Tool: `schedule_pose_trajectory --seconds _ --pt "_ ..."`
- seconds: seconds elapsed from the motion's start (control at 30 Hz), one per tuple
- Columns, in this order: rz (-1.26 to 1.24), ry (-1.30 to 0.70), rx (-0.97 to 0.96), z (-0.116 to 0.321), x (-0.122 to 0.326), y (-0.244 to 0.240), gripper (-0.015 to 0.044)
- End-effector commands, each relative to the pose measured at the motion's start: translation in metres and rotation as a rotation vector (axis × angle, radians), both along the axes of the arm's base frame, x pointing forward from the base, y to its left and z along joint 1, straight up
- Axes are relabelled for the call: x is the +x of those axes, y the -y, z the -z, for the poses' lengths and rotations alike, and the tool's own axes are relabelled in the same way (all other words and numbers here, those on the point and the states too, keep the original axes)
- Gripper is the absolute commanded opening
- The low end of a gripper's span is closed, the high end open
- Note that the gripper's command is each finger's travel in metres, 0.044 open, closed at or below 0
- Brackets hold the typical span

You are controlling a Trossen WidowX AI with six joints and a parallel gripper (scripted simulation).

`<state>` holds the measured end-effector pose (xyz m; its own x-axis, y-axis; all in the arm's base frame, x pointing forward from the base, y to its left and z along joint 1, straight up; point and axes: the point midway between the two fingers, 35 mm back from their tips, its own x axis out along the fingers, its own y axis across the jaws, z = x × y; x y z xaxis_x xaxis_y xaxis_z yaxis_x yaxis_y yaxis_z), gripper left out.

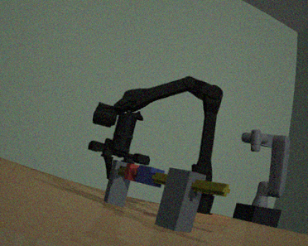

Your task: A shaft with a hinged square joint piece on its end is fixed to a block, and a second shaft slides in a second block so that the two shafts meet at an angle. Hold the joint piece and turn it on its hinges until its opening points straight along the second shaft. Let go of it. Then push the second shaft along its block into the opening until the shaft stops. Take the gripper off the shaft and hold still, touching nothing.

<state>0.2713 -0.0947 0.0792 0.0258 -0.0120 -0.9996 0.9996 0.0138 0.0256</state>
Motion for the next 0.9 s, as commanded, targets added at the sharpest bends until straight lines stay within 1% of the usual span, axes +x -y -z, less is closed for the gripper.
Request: schedule_pose_trajectory --seconds 0.0,0.3,0.63,0.67,0.77,0.87 --pt "-0.001 0.000 0.000 0.000 0.000 0.000 0.0198" --pt "-0.001 0.000 0.000 0.000 0.000 0.000 0.0434" --pt "-0.001 0.000 0.000 0.000 0.000 0.000 0.0440" --pt "-0.002 0.000 0.001 -0.002 0.000 0.000 0.0440" --pt "-0.002 0.001 0.002 -0.028 -0.001 0.000 0.0440" --pt "-0.002 0.001 0.002 -0.030 -0.001 0.000 0.0440"
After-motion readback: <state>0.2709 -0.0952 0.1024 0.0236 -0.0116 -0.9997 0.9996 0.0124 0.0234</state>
